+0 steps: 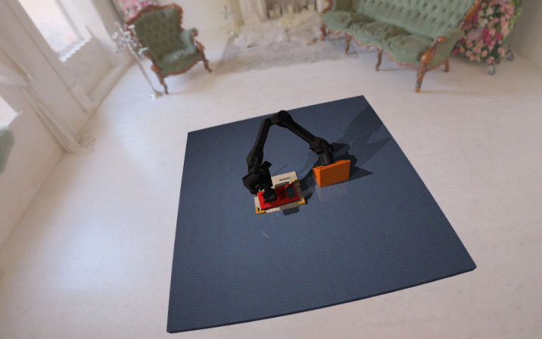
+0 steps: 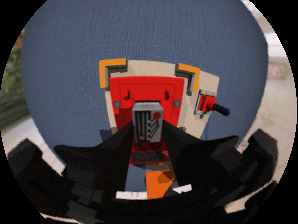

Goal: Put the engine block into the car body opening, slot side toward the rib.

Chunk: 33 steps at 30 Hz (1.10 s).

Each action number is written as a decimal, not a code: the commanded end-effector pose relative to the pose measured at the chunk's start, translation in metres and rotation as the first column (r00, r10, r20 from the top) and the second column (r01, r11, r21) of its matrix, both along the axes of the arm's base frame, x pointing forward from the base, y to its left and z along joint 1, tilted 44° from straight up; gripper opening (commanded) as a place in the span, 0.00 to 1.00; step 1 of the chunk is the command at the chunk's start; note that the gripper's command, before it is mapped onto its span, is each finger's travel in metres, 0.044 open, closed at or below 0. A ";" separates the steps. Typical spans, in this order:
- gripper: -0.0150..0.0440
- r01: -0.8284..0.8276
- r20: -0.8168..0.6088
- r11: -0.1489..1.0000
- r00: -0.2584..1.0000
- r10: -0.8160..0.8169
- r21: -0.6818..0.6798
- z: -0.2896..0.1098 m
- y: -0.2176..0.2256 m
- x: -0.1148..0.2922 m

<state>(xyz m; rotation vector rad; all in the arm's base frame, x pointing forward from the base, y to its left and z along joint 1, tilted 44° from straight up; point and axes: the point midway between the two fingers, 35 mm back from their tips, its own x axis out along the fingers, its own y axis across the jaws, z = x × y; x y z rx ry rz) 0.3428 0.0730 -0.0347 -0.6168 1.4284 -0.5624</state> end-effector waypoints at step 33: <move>1.00 -0.005 -0.003 1.000 1.000 0.005 -0.004 0.010 0.007 -0.002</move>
